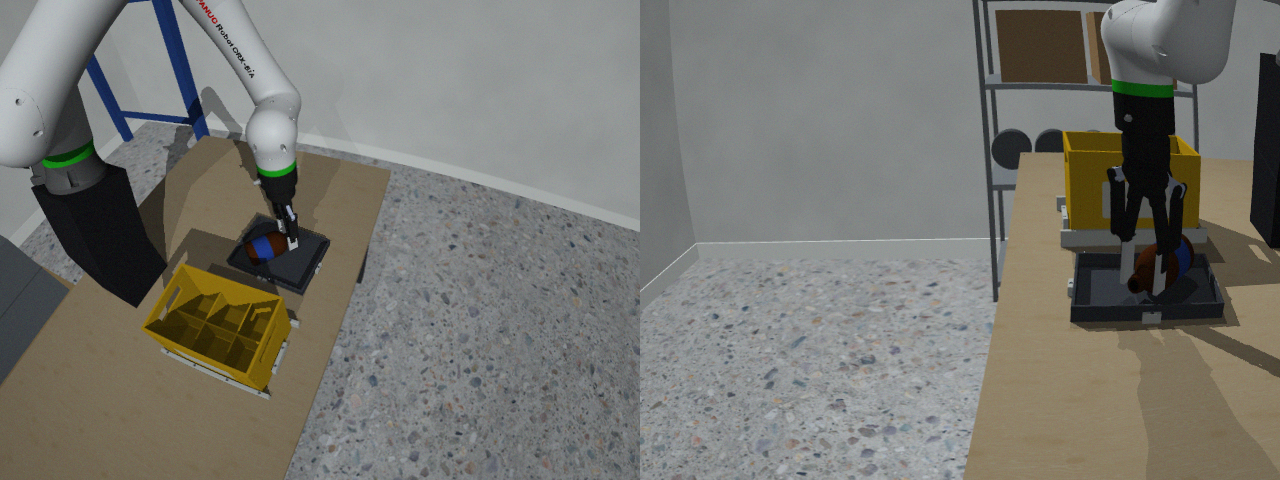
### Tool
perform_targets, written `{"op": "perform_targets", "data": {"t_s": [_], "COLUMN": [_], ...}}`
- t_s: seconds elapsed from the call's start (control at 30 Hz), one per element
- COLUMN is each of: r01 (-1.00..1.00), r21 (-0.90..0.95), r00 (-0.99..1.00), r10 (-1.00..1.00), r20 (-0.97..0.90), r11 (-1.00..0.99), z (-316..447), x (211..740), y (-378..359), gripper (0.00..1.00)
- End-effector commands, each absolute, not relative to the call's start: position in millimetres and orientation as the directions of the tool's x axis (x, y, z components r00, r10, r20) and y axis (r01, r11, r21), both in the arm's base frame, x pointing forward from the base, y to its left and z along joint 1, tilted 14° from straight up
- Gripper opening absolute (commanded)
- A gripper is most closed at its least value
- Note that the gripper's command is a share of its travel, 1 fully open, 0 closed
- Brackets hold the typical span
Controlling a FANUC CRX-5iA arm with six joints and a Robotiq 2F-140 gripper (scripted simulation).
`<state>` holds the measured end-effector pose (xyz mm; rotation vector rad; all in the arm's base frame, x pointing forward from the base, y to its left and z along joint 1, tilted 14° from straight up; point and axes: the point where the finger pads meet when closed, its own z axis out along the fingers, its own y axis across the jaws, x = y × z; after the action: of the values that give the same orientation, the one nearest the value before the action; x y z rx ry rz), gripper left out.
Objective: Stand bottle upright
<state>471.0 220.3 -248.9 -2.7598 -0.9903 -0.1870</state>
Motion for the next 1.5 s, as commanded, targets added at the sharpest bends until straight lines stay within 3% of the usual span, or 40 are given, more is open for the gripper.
{"op": "perform_targets", "data": {"t_s": [0.0, 0.3, 0.33, 1.47], "r01": [0.640, 0.640, 0.640, 0.640], "r21": [-0.147, -0.147, -0.147, -0.147], "r00": [0.767, 0.767, 0.767, 0.767], "r10": [0.614, 0.614, 0.614, 0.614], "r20": [0.187, 0.187, 0.187, 0.187], "r11": [-0.755, -0.755, -0.755, -0.755], "z": [-248.8, -248.8, -248.8, -248.8], "x": [471.2, 471.2, 471.2, 471.2], "y": [220.2, 220.2, 220.2, 220.2], "gripper": [0.38, 0.38, 0.00, 0.00]}}
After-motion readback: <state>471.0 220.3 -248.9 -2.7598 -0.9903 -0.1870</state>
